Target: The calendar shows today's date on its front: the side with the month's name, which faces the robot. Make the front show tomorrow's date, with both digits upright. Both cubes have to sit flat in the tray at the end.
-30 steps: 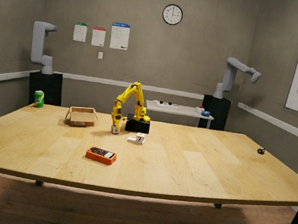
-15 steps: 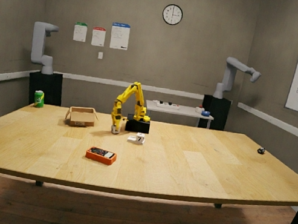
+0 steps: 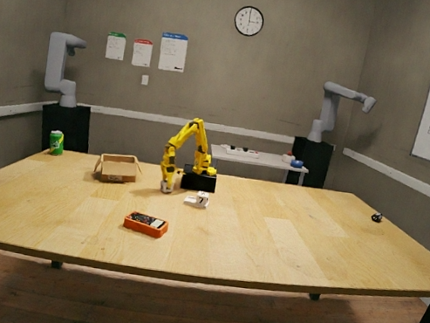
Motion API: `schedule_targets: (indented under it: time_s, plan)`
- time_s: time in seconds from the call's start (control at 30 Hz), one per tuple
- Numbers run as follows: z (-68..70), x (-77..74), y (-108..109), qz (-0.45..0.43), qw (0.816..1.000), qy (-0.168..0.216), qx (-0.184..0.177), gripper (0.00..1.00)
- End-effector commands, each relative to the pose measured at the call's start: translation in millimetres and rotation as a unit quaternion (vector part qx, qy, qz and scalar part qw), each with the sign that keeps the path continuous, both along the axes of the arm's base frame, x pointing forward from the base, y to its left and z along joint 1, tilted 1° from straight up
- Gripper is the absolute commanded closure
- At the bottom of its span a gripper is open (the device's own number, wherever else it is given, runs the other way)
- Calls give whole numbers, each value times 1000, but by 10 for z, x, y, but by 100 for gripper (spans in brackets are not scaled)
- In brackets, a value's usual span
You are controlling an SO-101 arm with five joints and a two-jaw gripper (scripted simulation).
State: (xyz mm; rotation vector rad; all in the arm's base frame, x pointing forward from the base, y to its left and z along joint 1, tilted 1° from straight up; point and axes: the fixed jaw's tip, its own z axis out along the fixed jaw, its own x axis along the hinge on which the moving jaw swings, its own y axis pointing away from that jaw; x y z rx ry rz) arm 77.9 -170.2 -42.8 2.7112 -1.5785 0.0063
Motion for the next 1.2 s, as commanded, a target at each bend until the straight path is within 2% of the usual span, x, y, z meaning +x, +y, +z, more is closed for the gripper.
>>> schedule_targets:
  time_s: [0.0,1.0,1.17]
  plan:
    - [-120,-30,33,1,1000,3,8,100]
    - [-166,-30,34,1,1000,3,8,100]
    - [-166,-30,34,1,1000,3,8,92]
